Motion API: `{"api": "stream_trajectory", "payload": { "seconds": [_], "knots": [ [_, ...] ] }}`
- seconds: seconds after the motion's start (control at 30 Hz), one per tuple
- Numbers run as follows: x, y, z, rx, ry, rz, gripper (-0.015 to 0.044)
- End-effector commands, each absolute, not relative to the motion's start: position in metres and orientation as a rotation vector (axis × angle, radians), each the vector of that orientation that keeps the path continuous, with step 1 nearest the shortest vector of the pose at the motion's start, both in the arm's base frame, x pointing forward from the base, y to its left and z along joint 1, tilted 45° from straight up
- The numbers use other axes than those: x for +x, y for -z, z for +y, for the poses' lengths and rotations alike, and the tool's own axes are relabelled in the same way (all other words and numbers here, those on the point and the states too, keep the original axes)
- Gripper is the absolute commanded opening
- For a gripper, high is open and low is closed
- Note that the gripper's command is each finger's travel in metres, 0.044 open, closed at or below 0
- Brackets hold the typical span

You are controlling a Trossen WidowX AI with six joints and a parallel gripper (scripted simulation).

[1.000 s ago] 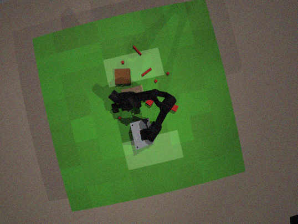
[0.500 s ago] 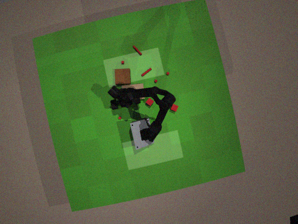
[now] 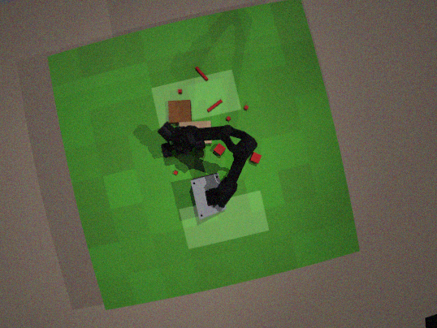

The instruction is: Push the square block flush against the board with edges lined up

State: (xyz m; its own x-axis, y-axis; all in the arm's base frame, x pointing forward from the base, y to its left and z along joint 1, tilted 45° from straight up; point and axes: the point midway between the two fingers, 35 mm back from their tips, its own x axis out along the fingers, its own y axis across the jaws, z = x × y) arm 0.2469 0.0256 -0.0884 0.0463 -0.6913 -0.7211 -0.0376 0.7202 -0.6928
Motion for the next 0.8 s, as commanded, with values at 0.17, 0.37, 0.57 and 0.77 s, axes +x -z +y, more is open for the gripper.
{"api": "stream_trajectory", "payload": {
  "seconds": [0.17, 0.37, 0.57, 0.77],
  "knots": [
    [0.233, 0.089, 0.026, -0.637, 0.555, 1.451, 0.0000],
    [0.223, 0.090, 0.025, -0.638, 0.555, 1.451, 0.0000],
    [0.213, 0.090, 0.024, -0.638, 0.555, 1.452, 0.0000],
    [0.204, 0.090, 0.023, -0.639, 0.556, 1.452, 0.0000]
  ]
}}
